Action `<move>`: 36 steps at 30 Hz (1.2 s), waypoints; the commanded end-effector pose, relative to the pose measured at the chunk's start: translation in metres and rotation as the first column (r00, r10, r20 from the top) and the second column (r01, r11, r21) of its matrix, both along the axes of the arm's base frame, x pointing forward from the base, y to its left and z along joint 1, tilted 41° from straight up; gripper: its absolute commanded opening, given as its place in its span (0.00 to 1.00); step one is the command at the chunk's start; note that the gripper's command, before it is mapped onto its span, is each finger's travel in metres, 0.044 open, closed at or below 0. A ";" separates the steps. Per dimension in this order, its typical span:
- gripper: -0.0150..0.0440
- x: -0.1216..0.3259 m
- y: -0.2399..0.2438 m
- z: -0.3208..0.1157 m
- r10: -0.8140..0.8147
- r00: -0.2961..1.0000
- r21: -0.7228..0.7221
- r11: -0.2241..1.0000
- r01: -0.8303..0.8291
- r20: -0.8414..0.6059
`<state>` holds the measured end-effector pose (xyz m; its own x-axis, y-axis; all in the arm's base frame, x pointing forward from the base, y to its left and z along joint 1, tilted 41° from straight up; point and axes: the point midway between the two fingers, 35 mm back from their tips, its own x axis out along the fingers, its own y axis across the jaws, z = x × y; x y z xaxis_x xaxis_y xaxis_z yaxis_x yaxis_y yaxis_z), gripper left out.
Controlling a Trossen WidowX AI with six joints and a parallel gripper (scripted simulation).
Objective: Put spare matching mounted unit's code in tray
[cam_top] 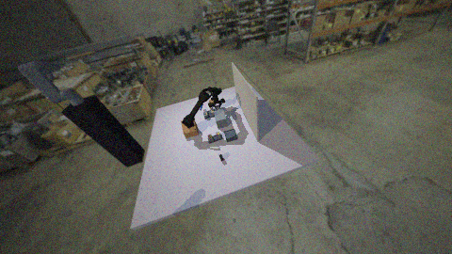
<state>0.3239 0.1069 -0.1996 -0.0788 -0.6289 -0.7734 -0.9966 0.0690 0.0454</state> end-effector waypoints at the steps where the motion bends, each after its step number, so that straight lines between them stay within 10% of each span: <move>1: 0.25 0.000 0.000 0.000 0.000 1.000 0.000 1.000 0.000 0.000; 36: 0.25 0.013 0.079 0.092 0.009 1.000 0.004 1.000 -0.009 -0.001</move>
<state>0.3359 0.1748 -0.1211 -0.0699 -0.6287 -0.7745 -0.9975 0.0541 0.0460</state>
